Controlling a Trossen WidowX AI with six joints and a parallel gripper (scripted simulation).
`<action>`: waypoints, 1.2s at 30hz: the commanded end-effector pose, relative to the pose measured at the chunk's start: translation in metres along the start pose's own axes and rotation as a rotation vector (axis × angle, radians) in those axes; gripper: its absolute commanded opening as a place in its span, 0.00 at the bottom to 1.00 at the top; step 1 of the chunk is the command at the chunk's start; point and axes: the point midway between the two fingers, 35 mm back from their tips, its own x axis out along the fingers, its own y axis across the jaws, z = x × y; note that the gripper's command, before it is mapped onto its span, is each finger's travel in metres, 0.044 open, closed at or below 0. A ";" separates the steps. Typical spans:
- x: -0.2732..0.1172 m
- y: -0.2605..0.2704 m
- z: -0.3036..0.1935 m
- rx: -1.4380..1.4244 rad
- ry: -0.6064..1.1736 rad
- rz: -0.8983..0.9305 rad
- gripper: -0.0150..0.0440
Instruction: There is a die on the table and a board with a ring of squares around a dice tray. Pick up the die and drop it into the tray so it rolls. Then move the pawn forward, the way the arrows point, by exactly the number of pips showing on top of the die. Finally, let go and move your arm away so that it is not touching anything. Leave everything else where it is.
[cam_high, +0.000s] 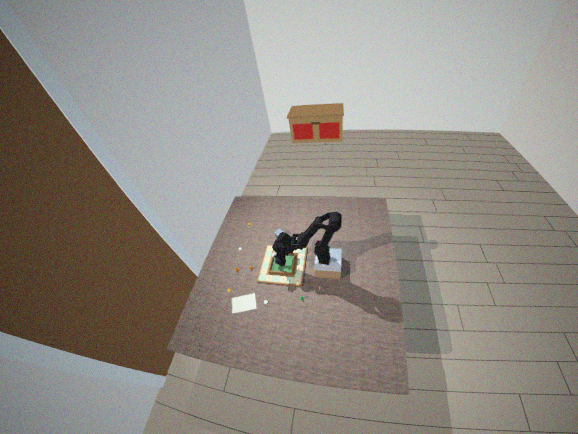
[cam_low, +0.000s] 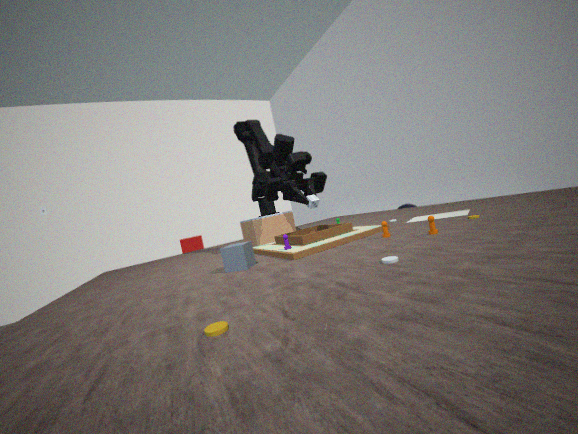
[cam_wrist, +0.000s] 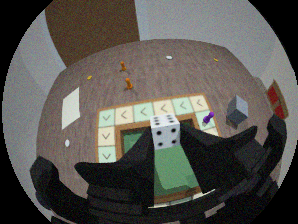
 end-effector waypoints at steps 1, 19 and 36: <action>-0.023 0.002 -0.001 0.000 -0.002 0.002 0.25; -0.042 0.003 -0.002 -0.003 -0.003 0.005 0.25; -0.054 0.003 0.013 -0.001 -0.002 0.003 0.74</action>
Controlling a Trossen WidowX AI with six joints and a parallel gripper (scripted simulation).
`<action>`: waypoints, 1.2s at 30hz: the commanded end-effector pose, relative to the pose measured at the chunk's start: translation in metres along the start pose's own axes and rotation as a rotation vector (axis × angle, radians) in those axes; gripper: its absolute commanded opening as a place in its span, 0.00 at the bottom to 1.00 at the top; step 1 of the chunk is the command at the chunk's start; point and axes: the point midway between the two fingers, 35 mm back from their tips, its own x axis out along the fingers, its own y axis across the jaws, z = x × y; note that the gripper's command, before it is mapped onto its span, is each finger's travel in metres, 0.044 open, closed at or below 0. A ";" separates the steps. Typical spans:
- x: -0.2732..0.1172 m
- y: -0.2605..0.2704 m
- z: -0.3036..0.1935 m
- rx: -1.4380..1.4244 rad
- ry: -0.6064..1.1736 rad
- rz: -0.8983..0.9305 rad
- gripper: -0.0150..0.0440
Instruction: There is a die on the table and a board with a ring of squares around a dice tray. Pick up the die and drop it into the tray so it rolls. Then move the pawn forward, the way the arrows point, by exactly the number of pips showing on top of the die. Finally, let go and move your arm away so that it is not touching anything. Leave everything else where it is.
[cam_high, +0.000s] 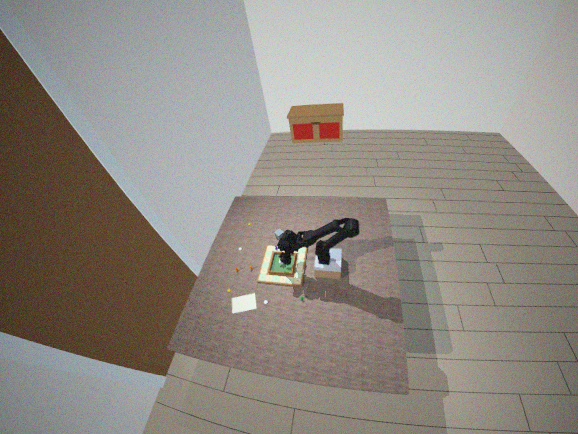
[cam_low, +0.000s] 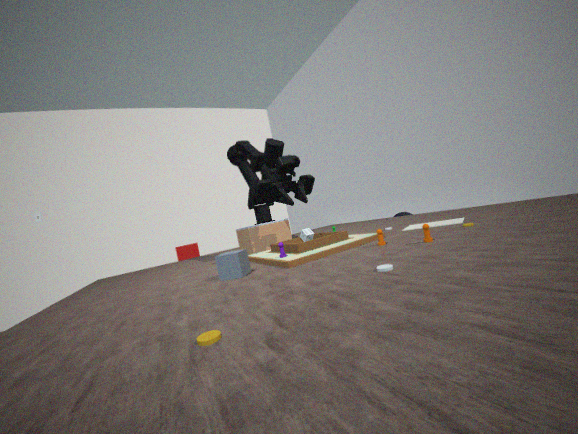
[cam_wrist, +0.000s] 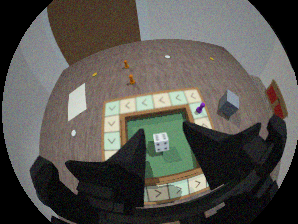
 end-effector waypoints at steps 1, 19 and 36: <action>-0.018 0.000 0.026 0.003 -0.017 -0.003 0.79; 0.006 0.000 0.019 0.004 0.501 -0.003 1.00; 0.046 -0.030 0.022 -0.233 0.763 0.084 0.78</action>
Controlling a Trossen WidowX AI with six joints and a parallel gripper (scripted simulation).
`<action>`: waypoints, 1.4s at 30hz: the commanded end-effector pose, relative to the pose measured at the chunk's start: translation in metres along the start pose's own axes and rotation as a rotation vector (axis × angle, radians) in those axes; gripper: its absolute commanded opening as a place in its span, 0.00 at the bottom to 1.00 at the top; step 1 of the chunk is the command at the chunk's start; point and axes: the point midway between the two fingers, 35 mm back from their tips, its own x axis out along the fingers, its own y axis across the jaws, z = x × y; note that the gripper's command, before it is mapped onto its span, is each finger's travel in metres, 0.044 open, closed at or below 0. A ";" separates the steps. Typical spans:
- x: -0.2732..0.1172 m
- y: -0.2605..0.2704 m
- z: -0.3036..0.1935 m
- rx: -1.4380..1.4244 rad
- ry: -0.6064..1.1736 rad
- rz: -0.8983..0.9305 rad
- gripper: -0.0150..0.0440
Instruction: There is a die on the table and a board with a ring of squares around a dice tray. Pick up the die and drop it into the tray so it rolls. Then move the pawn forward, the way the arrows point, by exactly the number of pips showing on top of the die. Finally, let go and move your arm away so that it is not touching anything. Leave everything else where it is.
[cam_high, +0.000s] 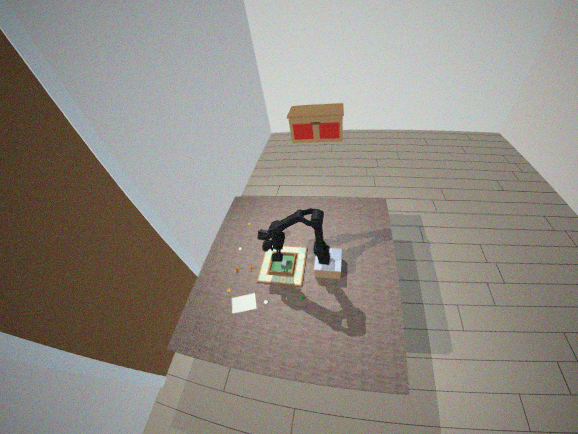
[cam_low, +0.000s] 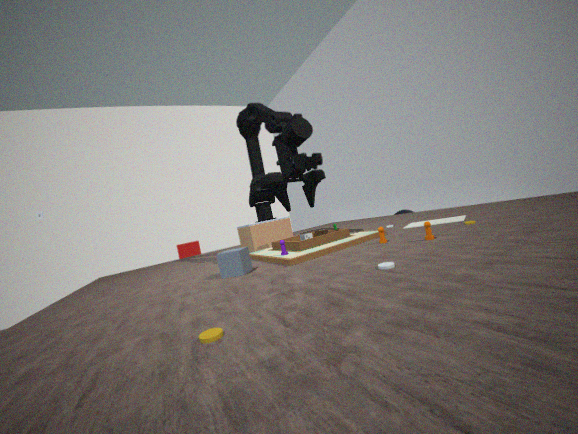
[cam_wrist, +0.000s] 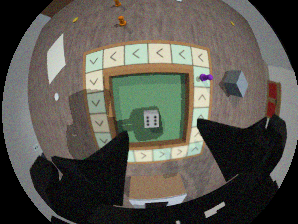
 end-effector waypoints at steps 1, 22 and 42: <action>0.007 -0.034 0.024 -0.208 0.020 -0.003 0.73; 0.033 -0.112 0.051 -0.658 0.067 0.023 0.59; 0.066 -0.112 0.048 -0.658 0.067 0.023 0.59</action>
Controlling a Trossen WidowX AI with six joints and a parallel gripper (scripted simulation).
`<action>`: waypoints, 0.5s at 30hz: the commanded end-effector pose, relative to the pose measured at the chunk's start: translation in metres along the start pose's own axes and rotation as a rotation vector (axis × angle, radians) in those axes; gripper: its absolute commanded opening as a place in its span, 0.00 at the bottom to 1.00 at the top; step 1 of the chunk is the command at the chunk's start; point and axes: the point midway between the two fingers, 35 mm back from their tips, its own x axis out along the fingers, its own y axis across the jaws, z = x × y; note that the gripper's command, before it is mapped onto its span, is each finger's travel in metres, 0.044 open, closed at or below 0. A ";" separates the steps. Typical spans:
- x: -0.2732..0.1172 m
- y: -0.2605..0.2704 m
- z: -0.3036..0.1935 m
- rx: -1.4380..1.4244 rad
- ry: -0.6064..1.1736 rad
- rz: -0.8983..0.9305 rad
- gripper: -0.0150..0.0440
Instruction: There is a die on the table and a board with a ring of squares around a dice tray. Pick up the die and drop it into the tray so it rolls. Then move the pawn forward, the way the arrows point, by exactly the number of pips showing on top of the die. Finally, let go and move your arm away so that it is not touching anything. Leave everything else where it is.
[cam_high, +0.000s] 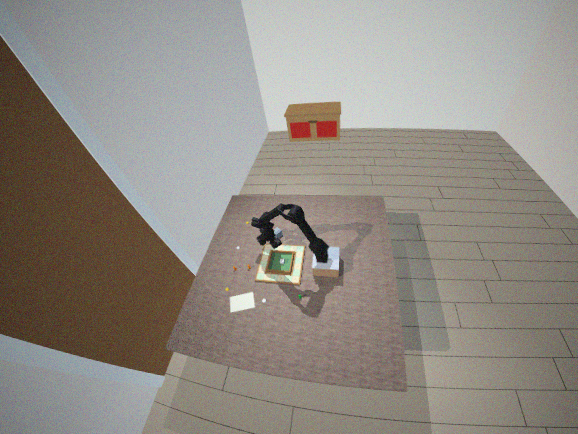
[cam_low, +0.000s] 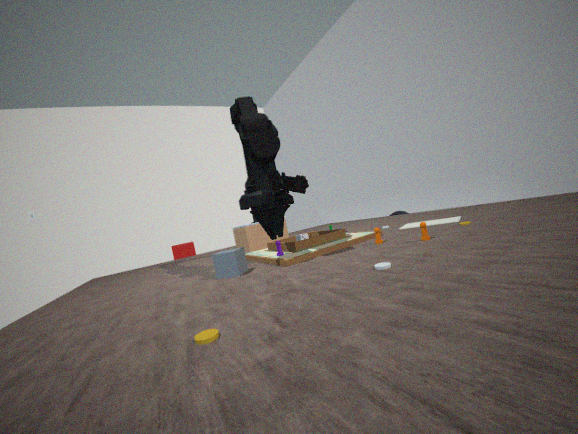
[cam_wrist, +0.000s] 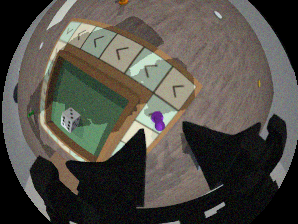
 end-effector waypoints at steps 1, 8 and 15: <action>0.009 0.002 -0.002 -0.003 0.006 0.006 0.59; 0.021 0.003 -0.002 -0.003 0.006 0.006 0.59; 0.031 0.003 -0.003 -0.004 0.006 0.006 0.59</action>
